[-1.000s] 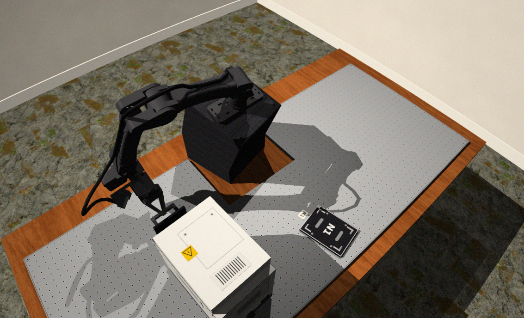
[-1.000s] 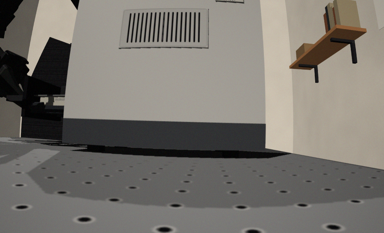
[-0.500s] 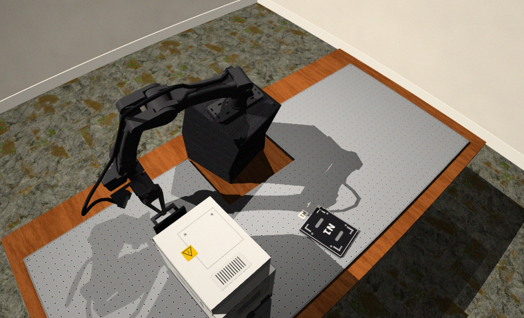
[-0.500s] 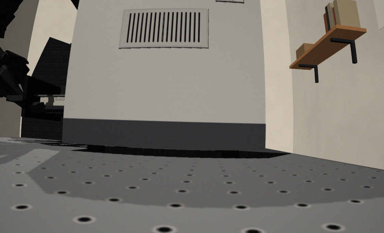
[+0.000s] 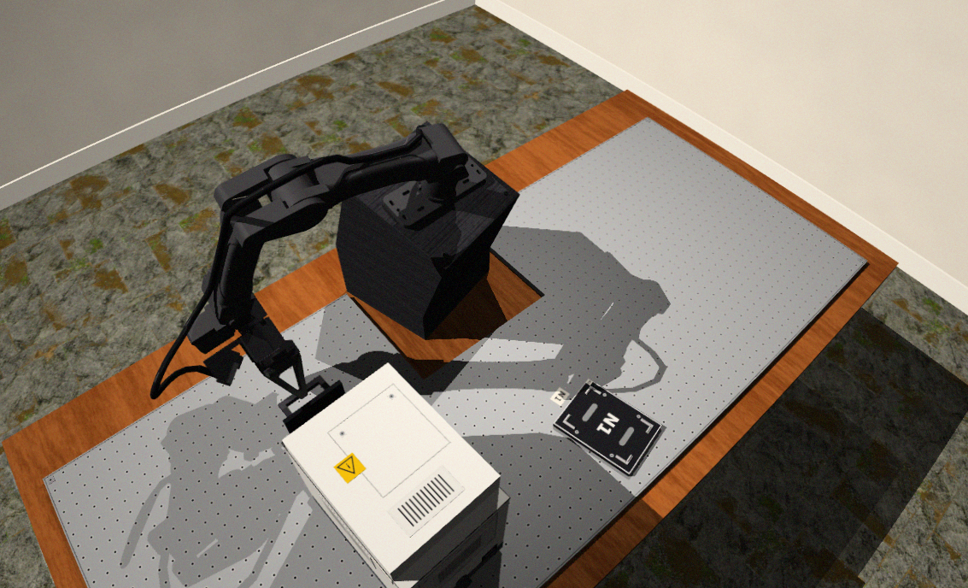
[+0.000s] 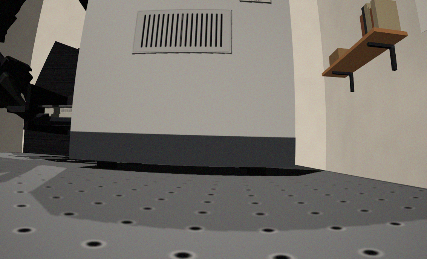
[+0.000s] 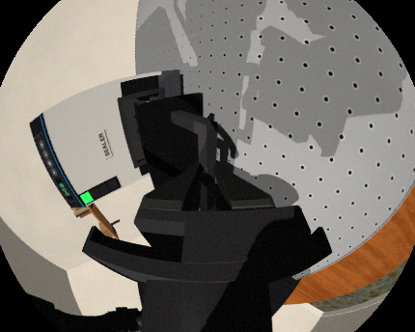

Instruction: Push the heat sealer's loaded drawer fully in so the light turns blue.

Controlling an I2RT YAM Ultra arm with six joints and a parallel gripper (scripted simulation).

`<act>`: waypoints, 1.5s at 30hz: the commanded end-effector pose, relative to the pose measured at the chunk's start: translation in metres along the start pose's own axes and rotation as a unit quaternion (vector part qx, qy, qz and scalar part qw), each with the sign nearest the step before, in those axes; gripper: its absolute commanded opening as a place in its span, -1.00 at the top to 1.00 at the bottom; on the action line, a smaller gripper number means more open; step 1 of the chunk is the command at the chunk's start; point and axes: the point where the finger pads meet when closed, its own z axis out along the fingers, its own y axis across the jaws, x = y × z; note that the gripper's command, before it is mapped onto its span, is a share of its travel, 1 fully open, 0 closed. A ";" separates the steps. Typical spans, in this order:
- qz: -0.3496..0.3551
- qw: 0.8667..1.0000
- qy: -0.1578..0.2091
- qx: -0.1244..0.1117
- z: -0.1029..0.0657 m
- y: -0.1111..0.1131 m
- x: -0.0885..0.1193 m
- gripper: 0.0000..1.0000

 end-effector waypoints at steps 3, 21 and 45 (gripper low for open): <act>-0.009 1.000 -0.006 -0.011 0.004 0.014 -0.002 1.00; -0.010 1.000 -0.005 -0.012 0.024 0.032 -0.001 1.00; -0.010 1.000 -0.004 -0.012 0.050 0.054 0.000 1.00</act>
